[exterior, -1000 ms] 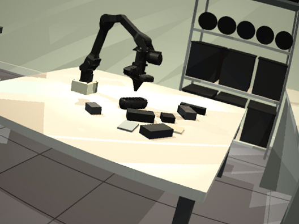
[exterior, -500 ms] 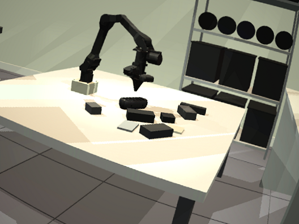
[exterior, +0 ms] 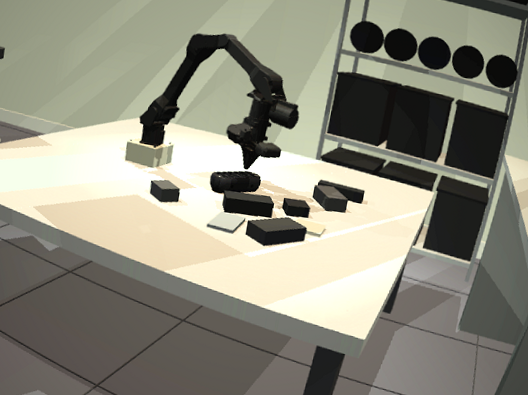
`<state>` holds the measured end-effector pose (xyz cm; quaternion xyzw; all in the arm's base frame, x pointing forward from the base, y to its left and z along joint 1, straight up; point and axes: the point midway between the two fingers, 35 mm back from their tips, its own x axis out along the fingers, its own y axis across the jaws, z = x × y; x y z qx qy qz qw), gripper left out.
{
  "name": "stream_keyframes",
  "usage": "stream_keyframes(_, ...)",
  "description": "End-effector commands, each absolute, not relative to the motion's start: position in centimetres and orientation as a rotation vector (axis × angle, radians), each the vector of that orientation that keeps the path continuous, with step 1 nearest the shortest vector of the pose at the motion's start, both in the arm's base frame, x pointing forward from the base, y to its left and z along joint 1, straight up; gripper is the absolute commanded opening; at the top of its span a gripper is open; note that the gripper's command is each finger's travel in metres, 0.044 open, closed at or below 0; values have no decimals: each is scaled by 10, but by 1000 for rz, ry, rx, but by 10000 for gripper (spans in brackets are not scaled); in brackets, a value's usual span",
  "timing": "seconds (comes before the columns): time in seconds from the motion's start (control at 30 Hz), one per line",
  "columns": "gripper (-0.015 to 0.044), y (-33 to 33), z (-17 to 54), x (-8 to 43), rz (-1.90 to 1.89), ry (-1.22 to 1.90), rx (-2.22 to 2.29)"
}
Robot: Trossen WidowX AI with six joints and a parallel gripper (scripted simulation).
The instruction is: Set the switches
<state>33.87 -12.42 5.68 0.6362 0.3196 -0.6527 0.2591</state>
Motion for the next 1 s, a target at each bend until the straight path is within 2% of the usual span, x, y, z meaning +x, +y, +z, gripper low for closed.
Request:
stream_keyframes(0.0, 0, -134, 40, 346, -1821, 948, 1714)
stream_keyframes(0.97, 0, -135, -5, 350, -1824, 951, 1710)
